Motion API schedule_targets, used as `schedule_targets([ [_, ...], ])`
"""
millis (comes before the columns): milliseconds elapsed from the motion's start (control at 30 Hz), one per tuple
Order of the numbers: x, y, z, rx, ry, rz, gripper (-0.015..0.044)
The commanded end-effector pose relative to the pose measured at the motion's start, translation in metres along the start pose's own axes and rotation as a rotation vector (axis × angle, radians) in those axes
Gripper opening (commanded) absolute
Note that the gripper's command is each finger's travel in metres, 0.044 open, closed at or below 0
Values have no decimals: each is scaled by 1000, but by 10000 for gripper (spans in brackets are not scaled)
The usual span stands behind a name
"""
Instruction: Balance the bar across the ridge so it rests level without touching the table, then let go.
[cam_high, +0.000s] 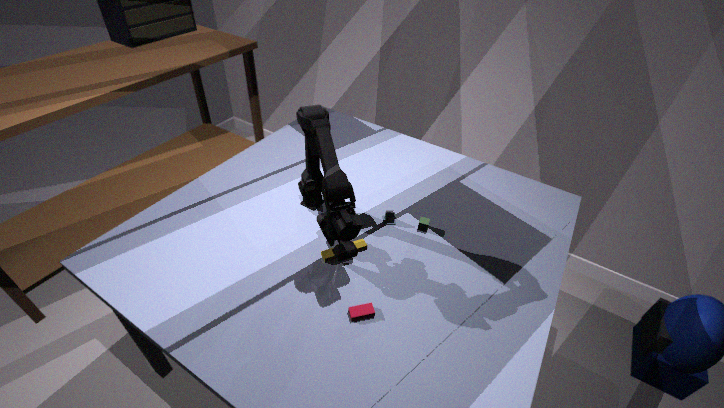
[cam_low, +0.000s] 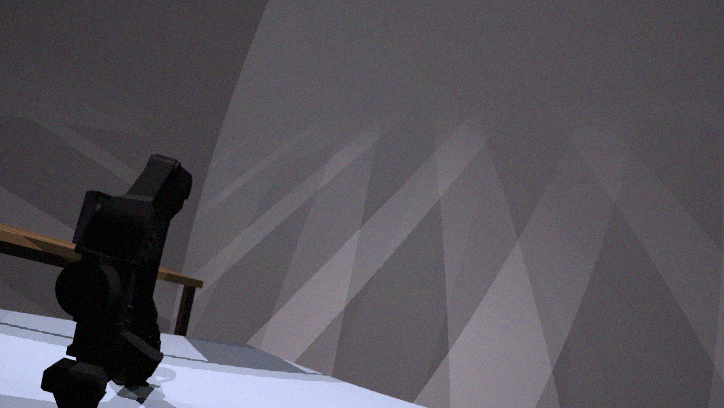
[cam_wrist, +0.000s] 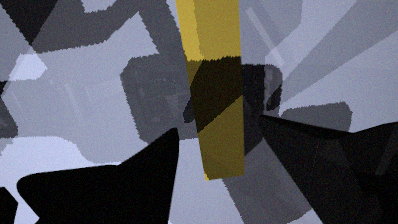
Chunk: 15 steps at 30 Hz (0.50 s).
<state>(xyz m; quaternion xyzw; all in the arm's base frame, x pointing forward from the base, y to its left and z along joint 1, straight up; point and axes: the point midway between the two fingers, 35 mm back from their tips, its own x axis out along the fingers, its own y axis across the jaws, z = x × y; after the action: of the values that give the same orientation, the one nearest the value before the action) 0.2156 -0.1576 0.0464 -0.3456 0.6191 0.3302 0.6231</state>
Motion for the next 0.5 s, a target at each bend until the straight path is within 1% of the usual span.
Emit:
schedule_targets([
  [0,1,0,1,-4,-4,0,315],
  [100,1,0,1,-4,-4,0,315],
  [333,0,0,0,0,0,0,131],
  [467,0,0,0,0,0,0,105],
])
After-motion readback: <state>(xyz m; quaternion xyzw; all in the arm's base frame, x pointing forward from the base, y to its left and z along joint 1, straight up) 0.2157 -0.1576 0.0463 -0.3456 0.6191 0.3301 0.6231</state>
